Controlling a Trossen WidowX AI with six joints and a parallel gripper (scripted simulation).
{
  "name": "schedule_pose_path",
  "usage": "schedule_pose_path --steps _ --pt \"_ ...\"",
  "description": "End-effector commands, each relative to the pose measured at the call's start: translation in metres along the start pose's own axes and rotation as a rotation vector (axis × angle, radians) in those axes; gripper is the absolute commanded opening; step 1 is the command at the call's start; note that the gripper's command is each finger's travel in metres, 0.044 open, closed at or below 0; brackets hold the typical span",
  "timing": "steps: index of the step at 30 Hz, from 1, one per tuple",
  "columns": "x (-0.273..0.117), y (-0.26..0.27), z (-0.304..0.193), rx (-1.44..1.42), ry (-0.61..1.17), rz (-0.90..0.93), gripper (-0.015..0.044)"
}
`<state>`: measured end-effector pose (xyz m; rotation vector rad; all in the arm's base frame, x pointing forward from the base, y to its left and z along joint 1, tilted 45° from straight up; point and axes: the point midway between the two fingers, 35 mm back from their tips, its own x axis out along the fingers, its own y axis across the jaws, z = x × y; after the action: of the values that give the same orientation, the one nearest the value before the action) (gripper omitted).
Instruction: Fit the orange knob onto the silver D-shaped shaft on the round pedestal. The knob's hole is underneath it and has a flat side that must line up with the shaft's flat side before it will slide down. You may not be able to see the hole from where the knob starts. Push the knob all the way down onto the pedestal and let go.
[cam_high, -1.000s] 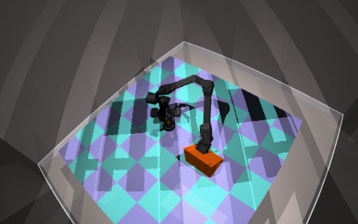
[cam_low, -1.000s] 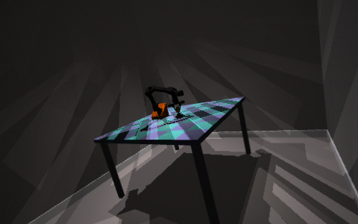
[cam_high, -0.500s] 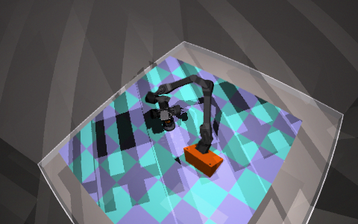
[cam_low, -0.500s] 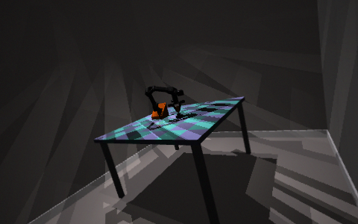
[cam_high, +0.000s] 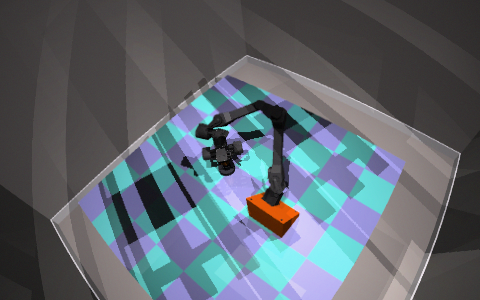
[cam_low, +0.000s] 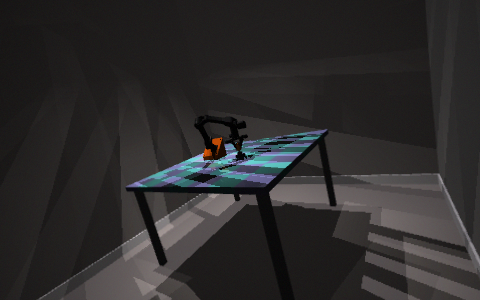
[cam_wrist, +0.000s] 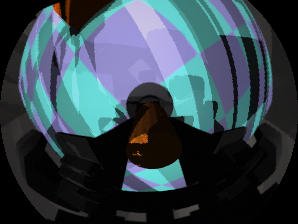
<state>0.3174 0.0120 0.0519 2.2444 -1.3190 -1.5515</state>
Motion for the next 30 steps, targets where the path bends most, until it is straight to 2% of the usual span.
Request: schedule_pose_path --steps 1,13,20,30 --pt "0.0002 0.0 -0.0006 -0.003 0.003 0.0 0.0" --pt "-0.0043 -0.0014 -0.0013 -0.003 0.002 0.0 0.0" --pt "-0.0038 -0.0022 -0.0019 -0.202 0.002 0.0 0.0" --pt "-0.0008 -0.0001 -0.0002 -0.212 0.002 0.001 0.0"
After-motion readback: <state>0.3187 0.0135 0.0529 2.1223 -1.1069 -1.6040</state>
